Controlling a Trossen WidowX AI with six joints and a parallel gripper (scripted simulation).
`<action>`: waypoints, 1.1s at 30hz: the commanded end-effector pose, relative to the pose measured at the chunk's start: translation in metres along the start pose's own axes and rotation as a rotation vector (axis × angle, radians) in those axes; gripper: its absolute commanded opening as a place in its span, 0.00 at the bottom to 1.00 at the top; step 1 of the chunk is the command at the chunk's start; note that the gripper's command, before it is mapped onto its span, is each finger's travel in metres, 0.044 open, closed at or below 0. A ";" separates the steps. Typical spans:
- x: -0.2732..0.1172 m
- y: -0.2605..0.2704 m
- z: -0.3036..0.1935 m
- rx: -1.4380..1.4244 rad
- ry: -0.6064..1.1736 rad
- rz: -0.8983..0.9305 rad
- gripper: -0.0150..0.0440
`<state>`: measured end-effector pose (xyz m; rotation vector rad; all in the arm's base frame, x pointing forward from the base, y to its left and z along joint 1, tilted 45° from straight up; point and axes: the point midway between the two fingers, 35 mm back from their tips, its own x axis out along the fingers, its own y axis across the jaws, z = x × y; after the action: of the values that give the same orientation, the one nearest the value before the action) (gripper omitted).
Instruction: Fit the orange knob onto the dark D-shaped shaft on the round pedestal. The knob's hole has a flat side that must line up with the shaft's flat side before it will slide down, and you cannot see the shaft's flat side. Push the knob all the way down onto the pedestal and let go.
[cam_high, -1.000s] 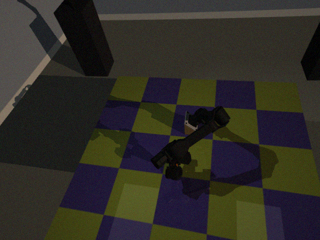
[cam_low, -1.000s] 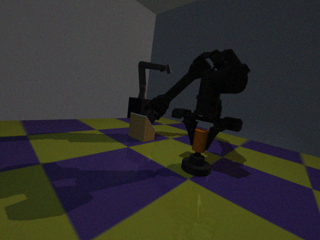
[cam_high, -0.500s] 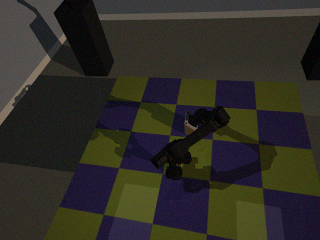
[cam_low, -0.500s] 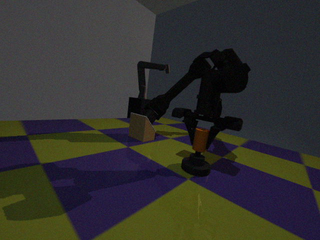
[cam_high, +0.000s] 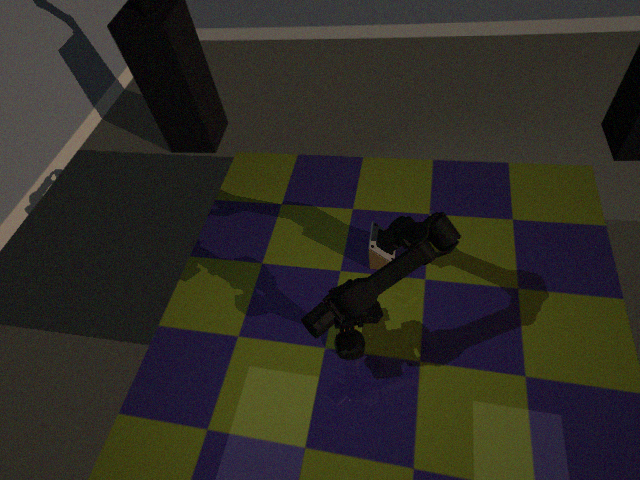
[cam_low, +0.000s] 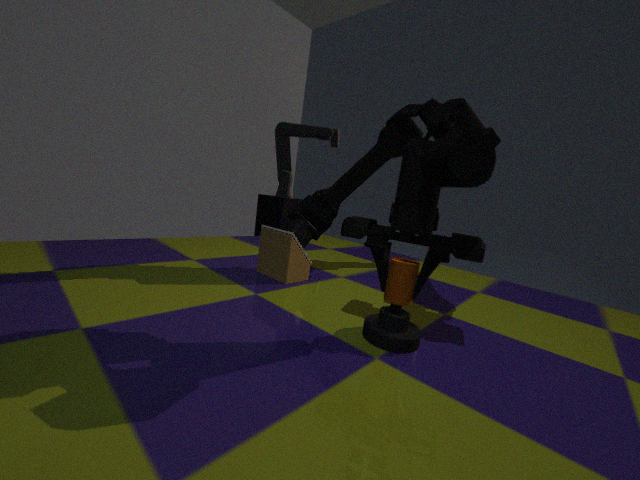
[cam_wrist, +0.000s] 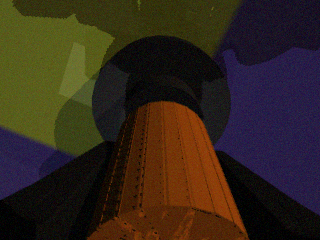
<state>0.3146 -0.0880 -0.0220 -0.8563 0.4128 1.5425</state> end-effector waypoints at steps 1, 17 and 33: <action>0.000 -0.001 0.000 -0.010 0.000 -0.005 0.25; -0.004 -0.002 0.000 -0.036 0.000 -0.005 0.25; 0.000 -0.001 0.000 -0.219 0.001 -0.005 0.25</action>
<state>0.3147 -0.0880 -0.0219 -1.0178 0.2534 1.6052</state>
